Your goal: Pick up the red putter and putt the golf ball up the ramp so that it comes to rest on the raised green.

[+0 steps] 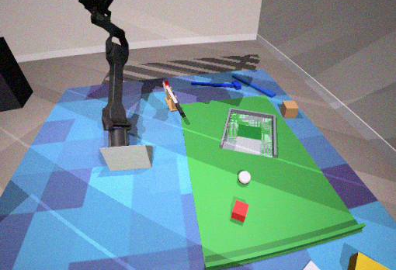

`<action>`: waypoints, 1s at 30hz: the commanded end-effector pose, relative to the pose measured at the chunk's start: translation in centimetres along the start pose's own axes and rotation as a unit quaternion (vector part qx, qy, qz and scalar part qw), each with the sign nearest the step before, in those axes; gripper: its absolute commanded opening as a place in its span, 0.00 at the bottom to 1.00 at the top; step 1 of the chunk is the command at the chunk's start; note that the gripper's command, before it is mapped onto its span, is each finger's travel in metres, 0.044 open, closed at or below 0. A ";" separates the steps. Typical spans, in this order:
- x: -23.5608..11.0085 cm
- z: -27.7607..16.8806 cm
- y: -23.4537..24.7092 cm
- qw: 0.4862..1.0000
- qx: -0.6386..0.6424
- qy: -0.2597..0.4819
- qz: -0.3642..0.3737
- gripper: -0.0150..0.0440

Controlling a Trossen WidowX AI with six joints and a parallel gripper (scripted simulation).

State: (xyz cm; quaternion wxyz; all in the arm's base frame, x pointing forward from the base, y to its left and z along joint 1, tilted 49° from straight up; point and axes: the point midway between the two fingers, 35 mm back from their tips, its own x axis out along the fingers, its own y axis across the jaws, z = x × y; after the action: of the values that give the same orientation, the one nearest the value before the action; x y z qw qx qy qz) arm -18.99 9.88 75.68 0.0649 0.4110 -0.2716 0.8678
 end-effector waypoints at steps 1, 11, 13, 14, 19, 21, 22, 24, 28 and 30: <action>0.0 -0.1 -0.1 1.000 -0.001 0.002 -0.001 0.98; -4.8 -5.2 -6.9 0.976 -0.126 0.148 -0.095 1.00; -6.3 -6.0 -8.5 0.965 -0.152 0.180 -0.116 1.00; -7.2 -6.3 -9.2 0.958 -0.164 0.196 -0.126 1.00; -11.7 -7.6 -13.0 0.919 -0.220 0.276 -0.177 1.00; -13.8 -7.8 -14.4 0.900 -0.240 0.307 -0.198 1.00; -14.9 -7.9 -15.0 0.889 -0.249 0.323 -0.208 1.00; -17.2 -7.9 -16.3 0.867 -0.267 0.354 -0.228 1.00; -21.9 -7.4 -18.4 0.819 -0.297 0.413 -0.266 1.00; -24.5 -7.0 -19.3 0.793 -0.309 0.442 -0.285 1.00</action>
State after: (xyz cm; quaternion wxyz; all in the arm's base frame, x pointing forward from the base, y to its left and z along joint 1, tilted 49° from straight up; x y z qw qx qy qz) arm -3.99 31.78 63.48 0.5126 0.0407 -0.3428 0.7861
